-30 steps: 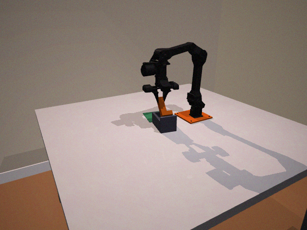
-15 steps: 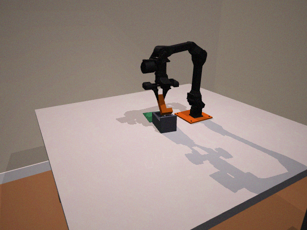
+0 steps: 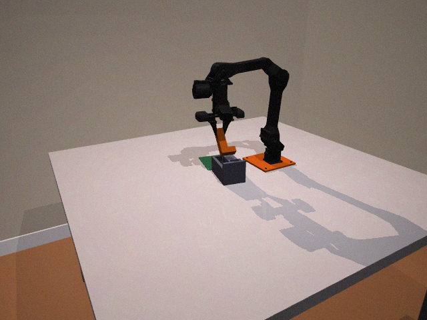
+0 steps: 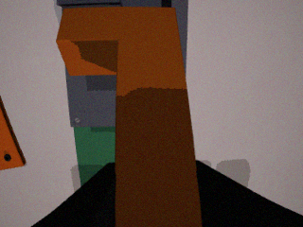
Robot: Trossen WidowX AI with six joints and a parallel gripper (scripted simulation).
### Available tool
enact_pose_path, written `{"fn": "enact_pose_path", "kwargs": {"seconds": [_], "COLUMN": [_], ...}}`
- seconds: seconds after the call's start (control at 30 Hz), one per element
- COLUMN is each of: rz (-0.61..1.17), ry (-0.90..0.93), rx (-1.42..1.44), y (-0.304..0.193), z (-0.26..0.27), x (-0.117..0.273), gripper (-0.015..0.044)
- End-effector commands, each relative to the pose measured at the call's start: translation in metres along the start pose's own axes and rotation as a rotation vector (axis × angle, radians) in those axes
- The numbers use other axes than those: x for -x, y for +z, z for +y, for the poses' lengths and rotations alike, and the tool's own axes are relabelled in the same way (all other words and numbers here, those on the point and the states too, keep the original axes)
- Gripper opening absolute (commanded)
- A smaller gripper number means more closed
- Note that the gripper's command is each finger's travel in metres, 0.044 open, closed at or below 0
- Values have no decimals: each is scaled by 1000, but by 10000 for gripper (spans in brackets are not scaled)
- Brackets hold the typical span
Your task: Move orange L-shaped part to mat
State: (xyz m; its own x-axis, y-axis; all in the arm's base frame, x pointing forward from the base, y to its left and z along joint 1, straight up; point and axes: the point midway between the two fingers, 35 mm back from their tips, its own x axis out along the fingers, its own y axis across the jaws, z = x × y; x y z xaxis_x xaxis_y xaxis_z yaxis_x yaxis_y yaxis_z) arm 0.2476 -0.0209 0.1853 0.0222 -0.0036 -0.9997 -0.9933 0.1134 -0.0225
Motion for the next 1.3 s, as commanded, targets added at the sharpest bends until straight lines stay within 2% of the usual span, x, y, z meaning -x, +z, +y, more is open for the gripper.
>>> {"fn": "enact_pose_path", "kwargs": {"seconds": [0.0, 0.83, 1.27], "rz": [-2, 8, 8], "ry": [0, 1, 1], "rx": [3, 3, 3], "y": [-17, -112, -115], "z": [2, 12, 13], "x": [-1, 0, -10], "gripper": [0, 0, 0]}}
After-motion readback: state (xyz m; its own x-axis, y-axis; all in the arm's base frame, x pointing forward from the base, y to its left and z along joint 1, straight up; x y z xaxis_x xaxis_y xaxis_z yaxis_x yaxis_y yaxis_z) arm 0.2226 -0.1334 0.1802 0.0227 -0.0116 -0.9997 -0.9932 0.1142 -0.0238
